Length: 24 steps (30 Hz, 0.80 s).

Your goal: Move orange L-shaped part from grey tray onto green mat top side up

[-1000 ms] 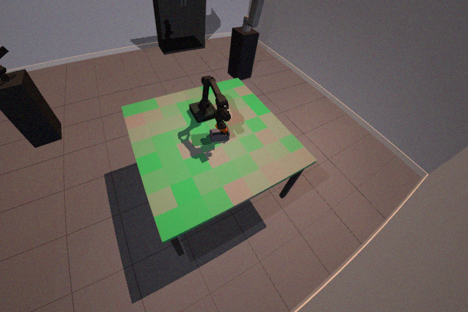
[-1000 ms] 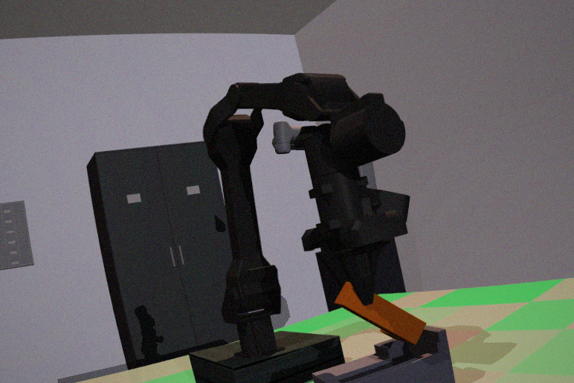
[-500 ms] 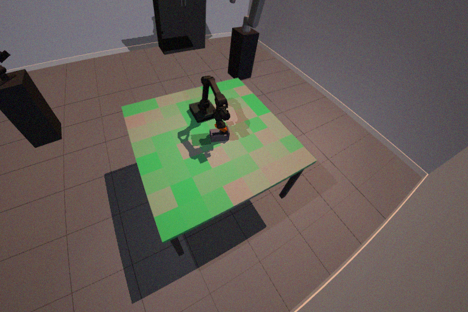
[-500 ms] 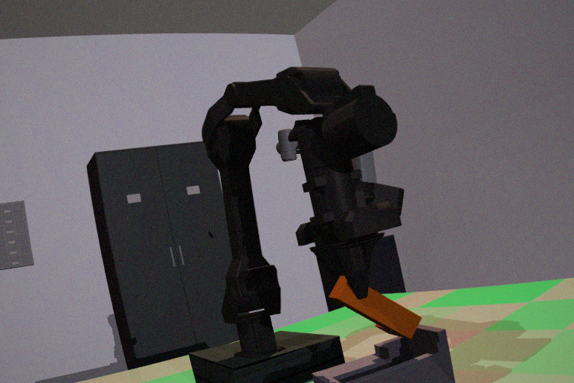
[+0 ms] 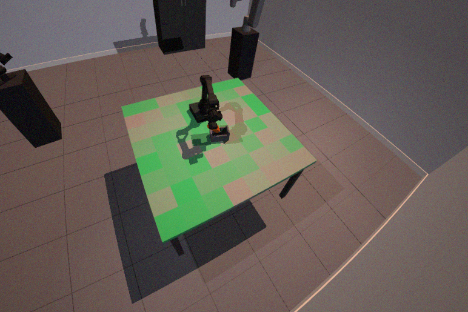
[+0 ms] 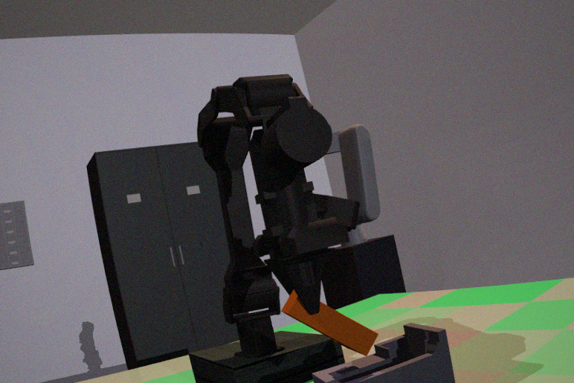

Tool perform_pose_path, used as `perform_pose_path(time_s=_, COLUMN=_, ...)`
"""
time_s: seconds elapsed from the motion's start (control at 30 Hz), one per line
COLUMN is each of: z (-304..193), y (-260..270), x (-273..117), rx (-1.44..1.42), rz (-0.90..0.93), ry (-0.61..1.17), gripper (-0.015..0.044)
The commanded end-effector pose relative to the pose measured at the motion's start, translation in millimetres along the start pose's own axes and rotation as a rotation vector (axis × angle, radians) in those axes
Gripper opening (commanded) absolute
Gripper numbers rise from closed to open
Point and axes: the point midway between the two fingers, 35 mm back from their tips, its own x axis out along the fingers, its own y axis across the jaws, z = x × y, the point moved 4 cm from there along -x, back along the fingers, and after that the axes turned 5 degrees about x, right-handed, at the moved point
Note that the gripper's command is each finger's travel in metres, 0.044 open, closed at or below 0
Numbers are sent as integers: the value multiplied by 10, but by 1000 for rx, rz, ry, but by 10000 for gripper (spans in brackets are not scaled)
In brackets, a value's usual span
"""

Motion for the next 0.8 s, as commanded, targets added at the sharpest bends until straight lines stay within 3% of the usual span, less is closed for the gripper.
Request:
perform_pose_path(time_s=0.0, z=-163, y=4, x=2, rx=-3, rz=-2, ry=0, gripper=0)
perform_pose_path(time_s=0.77, z=-1015, y=23, x=-1, rx=-3, rz=-1, ry=9, gripper=0)
